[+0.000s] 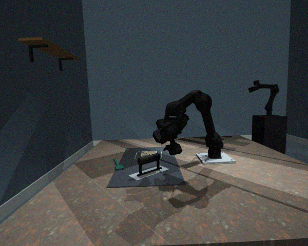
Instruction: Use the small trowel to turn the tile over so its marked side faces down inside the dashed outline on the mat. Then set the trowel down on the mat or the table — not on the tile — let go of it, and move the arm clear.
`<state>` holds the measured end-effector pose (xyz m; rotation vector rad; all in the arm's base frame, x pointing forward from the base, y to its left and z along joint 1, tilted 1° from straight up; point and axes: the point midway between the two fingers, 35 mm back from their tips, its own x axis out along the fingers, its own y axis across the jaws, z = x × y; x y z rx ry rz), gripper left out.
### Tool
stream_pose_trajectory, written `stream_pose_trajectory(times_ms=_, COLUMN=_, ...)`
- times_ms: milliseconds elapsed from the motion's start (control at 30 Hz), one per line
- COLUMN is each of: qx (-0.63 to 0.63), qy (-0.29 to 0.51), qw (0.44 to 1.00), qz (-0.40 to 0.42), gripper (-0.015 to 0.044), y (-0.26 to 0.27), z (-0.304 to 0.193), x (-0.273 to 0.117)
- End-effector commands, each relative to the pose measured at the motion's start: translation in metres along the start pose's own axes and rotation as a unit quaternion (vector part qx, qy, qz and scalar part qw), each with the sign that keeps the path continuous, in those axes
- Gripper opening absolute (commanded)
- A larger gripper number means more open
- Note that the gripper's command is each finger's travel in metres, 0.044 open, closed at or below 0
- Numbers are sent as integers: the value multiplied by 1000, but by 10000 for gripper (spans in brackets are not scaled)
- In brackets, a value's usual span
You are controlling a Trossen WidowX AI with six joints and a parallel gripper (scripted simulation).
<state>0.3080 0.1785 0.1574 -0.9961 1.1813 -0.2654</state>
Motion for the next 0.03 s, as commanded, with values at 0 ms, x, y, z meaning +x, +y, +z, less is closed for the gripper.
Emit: stream_pose_trajectory(times_ms=0, qx=-4, qy=0, qw=1000, qz=0, gripper=300, y=0, z=0, x=0)
